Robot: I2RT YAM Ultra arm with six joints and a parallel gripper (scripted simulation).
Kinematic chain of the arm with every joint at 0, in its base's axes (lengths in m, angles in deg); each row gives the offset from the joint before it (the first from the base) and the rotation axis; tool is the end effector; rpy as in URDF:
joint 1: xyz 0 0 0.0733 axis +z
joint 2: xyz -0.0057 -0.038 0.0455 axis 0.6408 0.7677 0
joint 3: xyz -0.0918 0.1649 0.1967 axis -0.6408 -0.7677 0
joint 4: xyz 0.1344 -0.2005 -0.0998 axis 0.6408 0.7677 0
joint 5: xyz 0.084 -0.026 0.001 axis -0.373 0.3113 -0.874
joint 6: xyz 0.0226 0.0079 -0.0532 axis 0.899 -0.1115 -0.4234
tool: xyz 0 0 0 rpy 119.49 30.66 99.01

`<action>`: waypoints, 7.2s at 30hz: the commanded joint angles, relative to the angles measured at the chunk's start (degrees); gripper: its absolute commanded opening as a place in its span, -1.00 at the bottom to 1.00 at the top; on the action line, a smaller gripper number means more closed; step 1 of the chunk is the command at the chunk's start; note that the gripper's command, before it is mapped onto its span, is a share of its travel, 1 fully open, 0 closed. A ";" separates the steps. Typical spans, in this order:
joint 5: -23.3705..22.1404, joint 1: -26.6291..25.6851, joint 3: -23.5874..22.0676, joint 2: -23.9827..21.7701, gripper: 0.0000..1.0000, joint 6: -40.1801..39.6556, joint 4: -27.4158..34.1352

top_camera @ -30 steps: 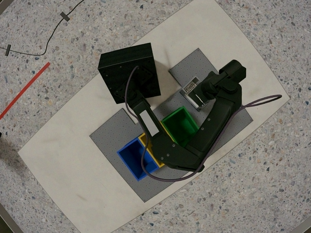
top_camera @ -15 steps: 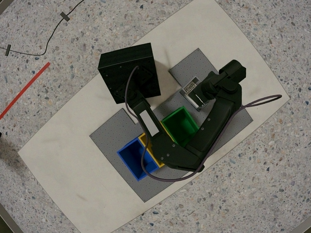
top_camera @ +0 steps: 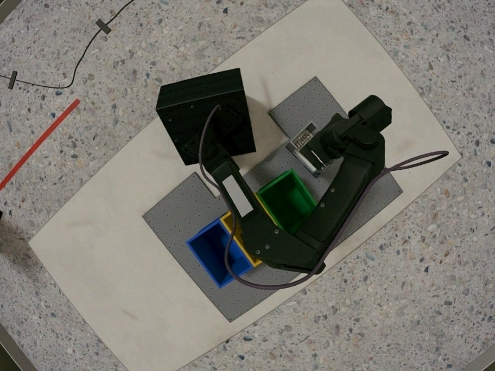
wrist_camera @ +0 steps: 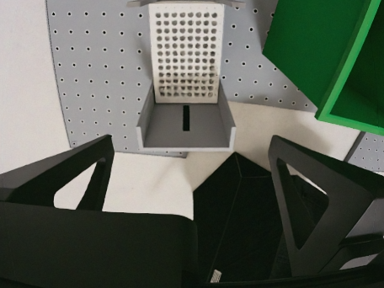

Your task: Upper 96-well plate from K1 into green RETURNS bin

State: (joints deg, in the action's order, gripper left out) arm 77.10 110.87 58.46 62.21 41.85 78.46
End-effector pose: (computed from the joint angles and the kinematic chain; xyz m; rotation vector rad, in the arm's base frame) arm 0.1262 0.2744 0.1598 0.0373 2.3380 -0.6636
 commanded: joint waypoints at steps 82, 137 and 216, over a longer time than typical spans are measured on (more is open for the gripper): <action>4.33 -16.40 -16.58 2.28 1.00 -25.92 -38.33; 3.17 -25.84 -20.27 6.94 1.00 -42.92 -63.39; 3.15 -25.89 -20.40 7.01 -1.00 -42.91 -62.65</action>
State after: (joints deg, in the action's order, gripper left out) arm 79.08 83.66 37.63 70.67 -0.75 15.67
